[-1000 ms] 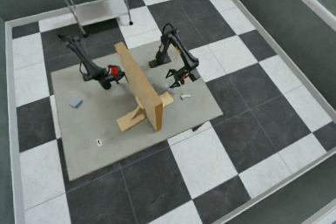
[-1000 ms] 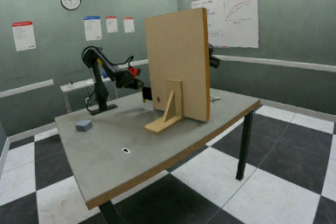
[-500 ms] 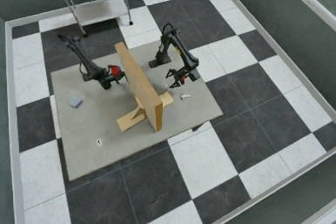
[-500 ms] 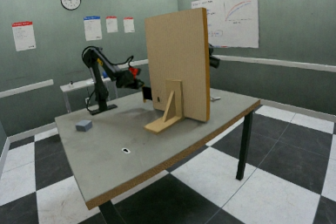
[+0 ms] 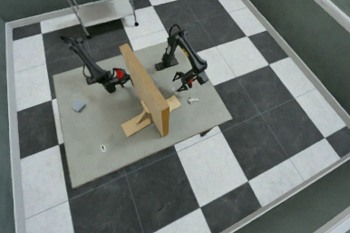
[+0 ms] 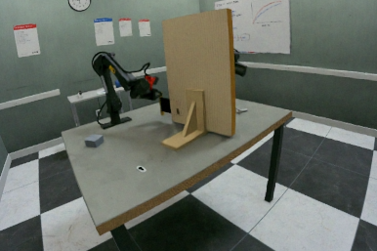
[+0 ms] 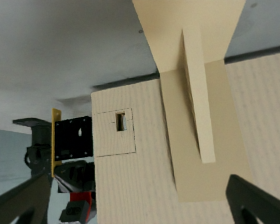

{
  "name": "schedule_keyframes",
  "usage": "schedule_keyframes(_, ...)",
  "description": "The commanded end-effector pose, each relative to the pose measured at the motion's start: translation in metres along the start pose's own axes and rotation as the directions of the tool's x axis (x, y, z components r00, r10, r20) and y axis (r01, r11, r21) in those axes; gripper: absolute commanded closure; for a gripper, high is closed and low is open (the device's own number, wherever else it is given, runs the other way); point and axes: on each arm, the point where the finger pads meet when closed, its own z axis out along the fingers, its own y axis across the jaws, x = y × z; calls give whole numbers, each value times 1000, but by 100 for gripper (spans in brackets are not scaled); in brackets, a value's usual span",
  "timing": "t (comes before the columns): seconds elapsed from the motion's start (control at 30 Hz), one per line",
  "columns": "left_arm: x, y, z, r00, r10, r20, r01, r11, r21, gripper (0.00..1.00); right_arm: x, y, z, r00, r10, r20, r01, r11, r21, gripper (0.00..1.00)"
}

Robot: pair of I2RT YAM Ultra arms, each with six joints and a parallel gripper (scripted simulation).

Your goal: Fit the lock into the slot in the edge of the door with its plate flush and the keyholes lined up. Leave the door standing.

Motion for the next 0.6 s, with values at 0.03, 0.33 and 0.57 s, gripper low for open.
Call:
schedule_keyframes(0.03,7,2,0,1000,9,-7,-10,1000,-10,0,-12,2,0,998,-36,50,37,999,-20,100)
schedule_keyframes(0.33,7,2,0,1000,9,-7,-10,1000,-10,0,-5,2,0,999,-23,25,23,1000,-13,100)
schedule_keyframes(0.57,7,2,0,1000,9,-7,-10,1000,-10,0,-7,1,0,999,-33,20,33,999,-8,100)
